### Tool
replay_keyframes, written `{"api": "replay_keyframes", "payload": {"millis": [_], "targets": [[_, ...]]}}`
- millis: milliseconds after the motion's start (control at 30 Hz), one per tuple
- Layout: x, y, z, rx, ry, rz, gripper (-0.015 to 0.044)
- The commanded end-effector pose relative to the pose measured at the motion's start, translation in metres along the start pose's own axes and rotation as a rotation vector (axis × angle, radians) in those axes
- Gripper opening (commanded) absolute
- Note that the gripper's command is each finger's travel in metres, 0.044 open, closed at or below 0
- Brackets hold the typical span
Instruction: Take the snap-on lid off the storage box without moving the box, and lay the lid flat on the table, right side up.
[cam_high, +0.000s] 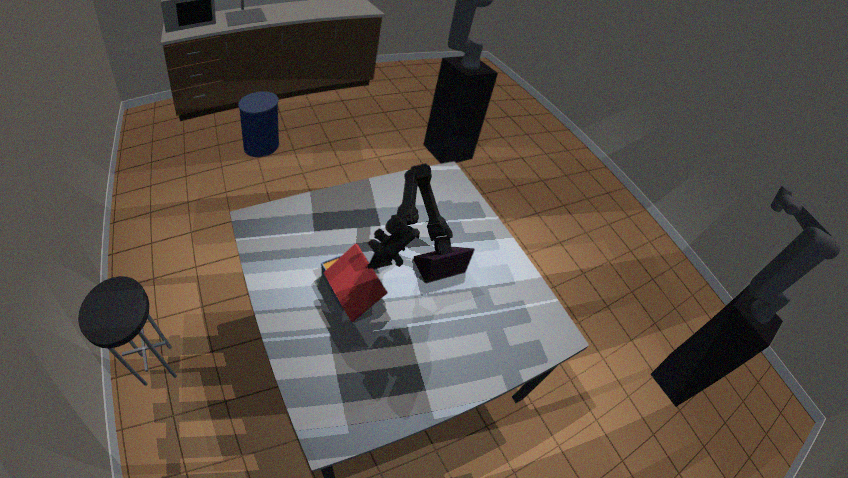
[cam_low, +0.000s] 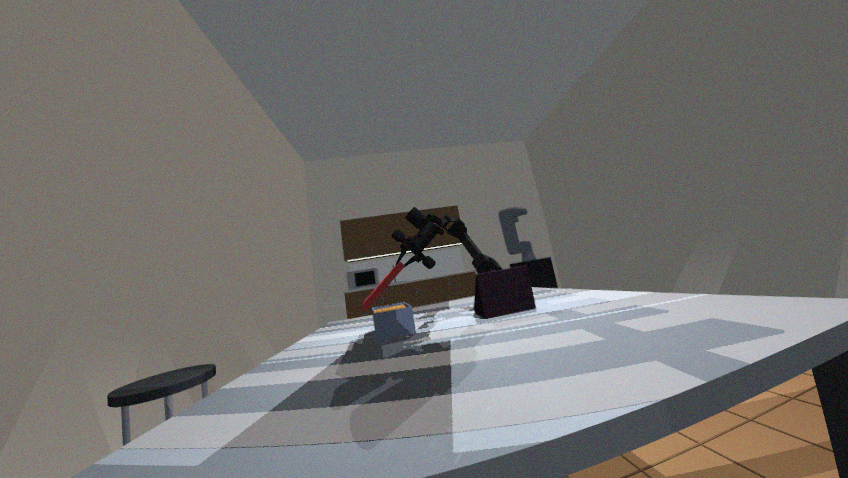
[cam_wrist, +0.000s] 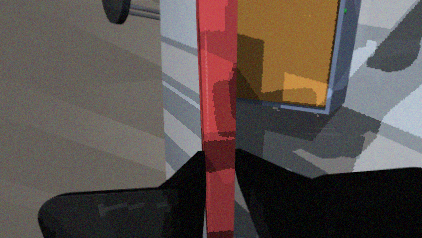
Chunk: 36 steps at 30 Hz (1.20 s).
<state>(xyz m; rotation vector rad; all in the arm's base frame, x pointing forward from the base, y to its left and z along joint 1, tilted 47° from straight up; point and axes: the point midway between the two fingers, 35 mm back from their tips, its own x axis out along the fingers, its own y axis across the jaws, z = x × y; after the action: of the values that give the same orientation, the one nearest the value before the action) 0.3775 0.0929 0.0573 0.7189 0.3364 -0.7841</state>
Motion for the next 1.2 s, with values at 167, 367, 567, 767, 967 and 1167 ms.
{"api": "replay_keyframes", "payload": {"millis": [167,367,567,767,967,1167], "targets": [[-0.003,0.001,-0.019,0.004,0.001,0.006,0.0000],[-0.004,0.000,-0.031,0.004,0.001,0.006,0.0000],[-0.005,-0.001,-0.042,0.005,0.002,0.006,0.0000],[-0.006,-0.001,-0.054,0.006,0.002,0.007,0.0000],[-0.007,-0.002,-0.066,0.006,0.002,0.007,0.0000],[-0.009,-0.003,-0.078,0.007,0.003,0.007,0.0000]]}}
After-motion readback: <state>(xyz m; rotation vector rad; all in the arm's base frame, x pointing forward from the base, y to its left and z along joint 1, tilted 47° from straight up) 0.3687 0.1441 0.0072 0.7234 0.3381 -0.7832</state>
